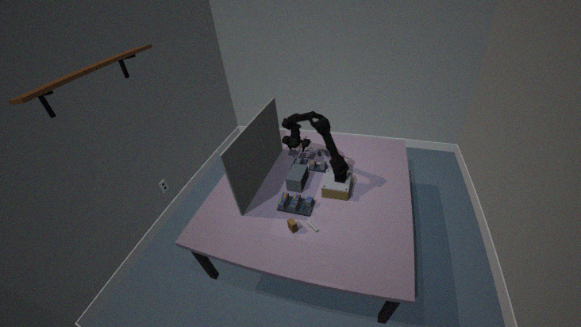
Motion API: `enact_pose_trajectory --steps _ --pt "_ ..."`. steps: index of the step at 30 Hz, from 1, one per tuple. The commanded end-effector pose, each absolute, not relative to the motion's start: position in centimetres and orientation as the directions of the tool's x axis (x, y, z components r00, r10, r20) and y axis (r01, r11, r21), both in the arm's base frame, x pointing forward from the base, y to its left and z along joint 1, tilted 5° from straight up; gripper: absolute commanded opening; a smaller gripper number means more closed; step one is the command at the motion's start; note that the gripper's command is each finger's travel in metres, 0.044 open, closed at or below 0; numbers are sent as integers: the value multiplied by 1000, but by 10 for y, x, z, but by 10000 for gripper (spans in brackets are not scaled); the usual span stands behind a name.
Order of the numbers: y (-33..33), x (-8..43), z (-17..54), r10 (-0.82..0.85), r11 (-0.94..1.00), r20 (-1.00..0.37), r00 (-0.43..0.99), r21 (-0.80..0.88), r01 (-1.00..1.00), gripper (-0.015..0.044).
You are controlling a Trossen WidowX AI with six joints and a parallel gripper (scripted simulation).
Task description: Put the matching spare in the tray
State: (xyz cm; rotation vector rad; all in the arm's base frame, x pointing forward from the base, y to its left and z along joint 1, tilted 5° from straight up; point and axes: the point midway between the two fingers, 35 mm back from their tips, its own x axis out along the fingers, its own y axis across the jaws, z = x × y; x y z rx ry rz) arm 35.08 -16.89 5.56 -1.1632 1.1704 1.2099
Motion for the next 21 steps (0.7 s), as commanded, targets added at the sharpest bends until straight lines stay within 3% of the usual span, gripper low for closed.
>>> enact_pose_trajectory --steps 1,21 --pt "-168 346 67 57 17 -998 -2 3 -1000 440" --pt "-169 350 67 49 20 -999 19 -18 -1000 440"
